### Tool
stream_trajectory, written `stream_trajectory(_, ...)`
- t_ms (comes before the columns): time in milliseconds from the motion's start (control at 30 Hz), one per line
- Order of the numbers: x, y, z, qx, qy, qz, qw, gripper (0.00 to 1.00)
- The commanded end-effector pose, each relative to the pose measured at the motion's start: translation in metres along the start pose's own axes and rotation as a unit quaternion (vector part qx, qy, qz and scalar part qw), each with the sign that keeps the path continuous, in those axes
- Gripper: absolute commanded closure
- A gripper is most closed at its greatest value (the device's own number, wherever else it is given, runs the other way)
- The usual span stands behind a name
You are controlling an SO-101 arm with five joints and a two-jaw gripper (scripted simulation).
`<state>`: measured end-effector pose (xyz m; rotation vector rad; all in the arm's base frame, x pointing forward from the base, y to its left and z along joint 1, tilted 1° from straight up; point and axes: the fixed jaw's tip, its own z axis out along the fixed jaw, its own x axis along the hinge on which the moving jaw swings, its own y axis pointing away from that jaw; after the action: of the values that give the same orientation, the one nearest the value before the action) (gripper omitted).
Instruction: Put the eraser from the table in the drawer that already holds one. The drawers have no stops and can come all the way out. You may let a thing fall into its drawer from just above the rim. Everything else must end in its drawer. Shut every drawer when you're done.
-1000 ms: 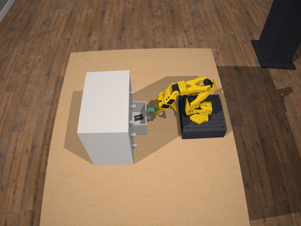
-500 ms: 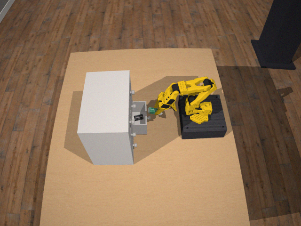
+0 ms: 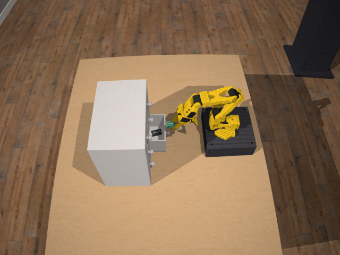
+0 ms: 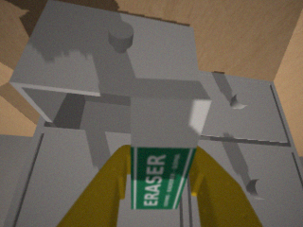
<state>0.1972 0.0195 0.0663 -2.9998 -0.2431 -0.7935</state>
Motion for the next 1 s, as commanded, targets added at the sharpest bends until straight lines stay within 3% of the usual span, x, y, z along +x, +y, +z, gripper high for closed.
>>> stream_trajectory(0,0.017,0.000,0.008,0.001,0.001,0.004,1.000,1.00)
stream_trajectory(333,0.053,-0.001,0.045,0.002,0.001,0.003,1.000,1.00)
stream_trajectory(967,0.054,-0.001,0.046,0.002,0.001,0.003,1.000,1.00)
